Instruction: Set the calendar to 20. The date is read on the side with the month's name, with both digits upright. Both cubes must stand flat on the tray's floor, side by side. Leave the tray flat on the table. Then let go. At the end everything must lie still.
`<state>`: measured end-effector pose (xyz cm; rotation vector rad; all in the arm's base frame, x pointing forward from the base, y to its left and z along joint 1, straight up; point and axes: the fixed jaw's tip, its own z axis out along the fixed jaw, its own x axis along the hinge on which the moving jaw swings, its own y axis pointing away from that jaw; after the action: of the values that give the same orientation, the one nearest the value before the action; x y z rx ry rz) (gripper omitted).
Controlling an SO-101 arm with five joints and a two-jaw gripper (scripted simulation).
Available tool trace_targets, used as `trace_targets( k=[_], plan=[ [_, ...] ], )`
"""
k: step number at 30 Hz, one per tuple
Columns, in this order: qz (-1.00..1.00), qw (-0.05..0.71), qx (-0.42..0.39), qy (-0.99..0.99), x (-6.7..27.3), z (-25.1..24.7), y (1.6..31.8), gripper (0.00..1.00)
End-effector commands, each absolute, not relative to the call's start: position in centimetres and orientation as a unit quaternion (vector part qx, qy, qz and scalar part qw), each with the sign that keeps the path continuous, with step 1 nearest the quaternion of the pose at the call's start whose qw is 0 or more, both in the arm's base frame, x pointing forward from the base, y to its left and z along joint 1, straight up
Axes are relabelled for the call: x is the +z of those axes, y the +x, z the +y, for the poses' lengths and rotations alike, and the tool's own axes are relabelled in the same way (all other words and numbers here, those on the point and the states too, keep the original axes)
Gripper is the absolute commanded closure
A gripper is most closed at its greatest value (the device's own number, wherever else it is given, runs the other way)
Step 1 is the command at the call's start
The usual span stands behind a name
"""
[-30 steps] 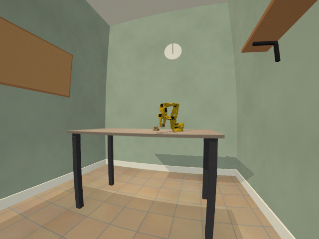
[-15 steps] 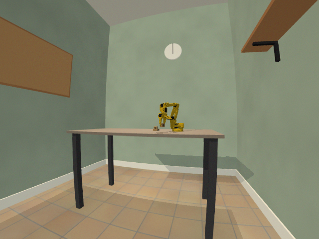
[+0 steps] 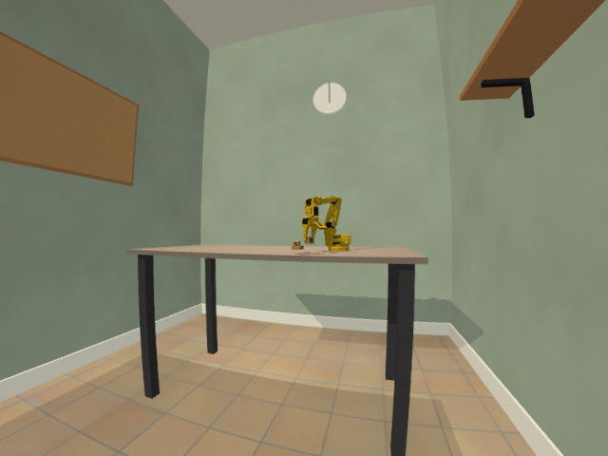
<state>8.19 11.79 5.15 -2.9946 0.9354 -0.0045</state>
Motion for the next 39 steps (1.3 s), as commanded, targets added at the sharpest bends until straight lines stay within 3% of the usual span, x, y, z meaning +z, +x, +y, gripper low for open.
trace_targets(
  k=[1,39],
  plan=[
    [0.299,0.022,-0.007,-0.954,5.5,12.0,8.6,1.00],
    [0.299,0.022,-0.007,-0.954,4.2,12.1,8.6,1.00]
  ],
)
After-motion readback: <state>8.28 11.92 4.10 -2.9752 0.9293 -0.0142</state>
